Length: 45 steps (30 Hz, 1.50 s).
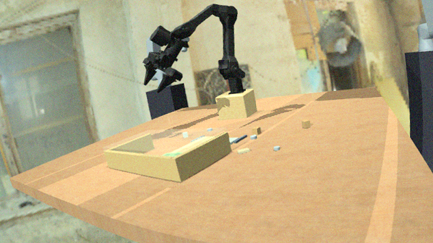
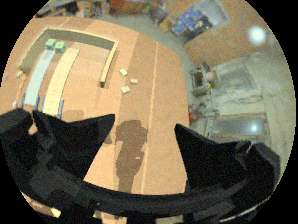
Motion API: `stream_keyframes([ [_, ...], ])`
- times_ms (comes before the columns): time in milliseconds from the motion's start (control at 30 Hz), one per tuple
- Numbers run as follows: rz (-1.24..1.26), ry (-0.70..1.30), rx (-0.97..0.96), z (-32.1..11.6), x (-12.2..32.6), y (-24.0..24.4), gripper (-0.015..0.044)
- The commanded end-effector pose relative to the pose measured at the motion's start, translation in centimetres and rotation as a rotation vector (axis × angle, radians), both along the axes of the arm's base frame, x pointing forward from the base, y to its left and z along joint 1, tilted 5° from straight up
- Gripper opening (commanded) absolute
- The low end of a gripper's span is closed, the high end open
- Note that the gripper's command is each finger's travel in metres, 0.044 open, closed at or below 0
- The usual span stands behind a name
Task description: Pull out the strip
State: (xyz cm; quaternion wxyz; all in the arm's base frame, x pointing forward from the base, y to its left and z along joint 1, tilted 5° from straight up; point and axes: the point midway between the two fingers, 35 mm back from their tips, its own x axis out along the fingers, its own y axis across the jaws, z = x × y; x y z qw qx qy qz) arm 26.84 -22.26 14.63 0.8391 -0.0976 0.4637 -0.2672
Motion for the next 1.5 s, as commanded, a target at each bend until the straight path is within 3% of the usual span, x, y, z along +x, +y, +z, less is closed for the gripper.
stream_keyframes([
  [0,0.092,-0.163,0.060,0.2,2.1,5.0,0.0400],
  [300,0.370,-0.501,0.333,0.4,3.3,18.6,0.0400],
  [600,0.375,-0.506,0.340,0.4,3.3,18.8,0.0400],
  [633,0.374,-0.501,0.344,0.4,3.4,18.9,0.0374],
  [1100,0.206,-0.008,0.584,-2.9,11.6,23.4,0.0006],
  [1467,0.049,0.352,0.623,-8.6,14.9,28.1,0.0000],
])
